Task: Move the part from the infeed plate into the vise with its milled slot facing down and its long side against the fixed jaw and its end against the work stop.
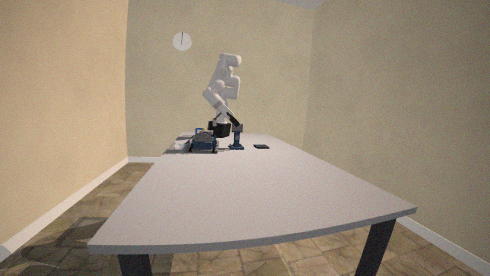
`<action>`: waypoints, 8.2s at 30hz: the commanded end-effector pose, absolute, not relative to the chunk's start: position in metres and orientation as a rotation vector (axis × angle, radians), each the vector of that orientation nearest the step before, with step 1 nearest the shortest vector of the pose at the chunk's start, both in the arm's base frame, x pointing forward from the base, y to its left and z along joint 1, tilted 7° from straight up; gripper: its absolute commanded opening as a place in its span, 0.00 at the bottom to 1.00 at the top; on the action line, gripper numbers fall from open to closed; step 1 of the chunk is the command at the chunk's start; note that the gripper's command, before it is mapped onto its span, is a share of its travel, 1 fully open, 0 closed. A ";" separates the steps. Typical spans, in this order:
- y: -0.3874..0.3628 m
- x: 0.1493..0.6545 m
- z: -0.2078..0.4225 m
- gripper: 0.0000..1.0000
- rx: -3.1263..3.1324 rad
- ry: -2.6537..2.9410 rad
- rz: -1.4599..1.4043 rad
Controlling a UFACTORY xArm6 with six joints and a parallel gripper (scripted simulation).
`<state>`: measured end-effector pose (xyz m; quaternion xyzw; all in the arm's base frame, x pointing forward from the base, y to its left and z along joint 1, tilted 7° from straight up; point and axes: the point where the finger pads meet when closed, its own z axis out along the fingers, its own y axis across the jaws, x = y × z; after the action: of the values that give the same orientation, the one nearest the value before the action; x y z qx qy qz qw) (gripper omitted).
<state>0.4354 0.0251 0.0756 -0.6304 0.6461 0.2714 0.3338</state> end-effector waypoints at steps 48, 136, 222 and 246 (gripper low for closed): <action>0.025 0.436 0.078 0.00 -1.647 1.685 0.705; 0.022 0.433 0.106 0.00 -1.647 1.685 0.705; 0.028 0.432 0.110 0.00 -1.980 2.075 0.218; 0.029 0.432 0.110 0.00 -2.054 2.165 0.071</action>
<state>0.4305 0.0292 0.1086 -0.6858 0.7224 0.0310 0.0830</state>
